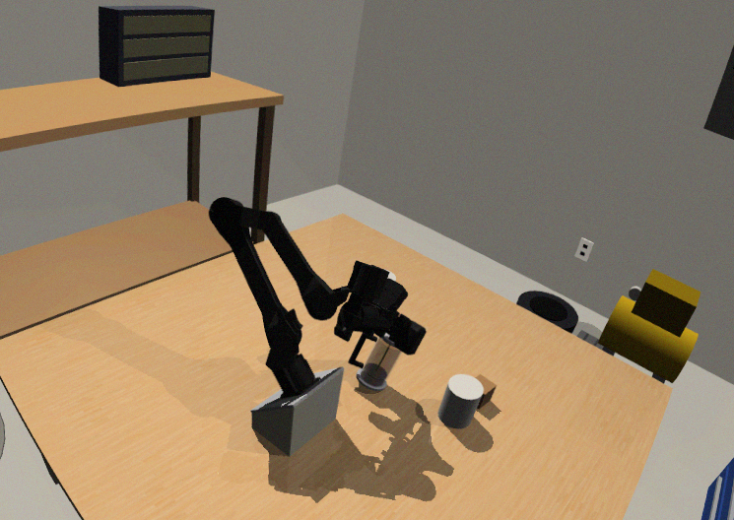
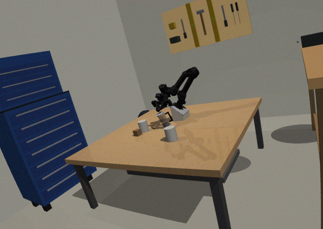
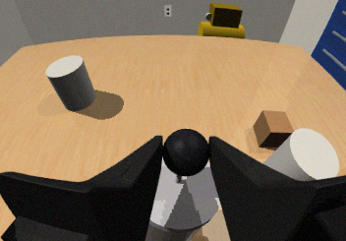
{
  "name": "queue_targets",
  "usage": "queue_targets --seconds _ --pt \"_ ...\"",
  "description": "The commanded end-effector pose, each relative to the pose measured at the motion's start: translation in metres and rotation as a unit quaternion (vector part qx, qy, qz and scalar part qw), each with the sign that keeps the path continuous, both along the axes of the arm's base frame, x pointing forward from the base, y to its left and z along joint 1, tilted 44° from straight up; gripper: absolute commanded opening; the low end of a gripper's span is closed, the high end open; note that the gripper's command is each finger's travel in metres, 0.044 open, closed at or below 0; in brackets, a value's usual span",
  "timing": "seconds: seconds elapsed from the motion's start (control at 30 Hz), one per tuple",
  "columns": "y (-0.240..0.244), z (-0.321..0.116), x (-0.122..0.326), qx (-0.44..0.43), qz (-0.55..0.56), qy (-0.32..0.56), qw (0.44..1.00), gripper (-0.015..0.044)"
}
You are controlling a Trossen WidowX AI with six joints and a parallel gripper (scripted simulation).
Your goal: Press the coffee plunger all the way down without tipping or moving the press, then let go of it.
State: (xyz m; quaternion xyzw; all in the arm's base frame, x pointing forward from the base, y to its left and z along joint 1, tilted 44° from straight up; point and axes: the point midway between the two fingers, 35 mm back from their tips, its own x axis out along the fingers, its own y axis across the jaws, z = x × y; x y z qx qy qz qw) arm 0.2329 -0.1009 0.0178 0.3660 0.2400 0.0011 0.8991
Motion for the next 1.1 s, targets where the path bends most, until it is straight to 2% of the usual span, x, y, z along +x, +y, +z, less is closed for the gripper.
queue_targets --seconds 0.0,1.07 --pt "0.0046 -0.0045 -0.0002 0.015 0.004 0.008 1.0 0.0113" --pt "0.0001 -0.0033 0.0023 0.007 0.003 0.003 1.0 0.0113"
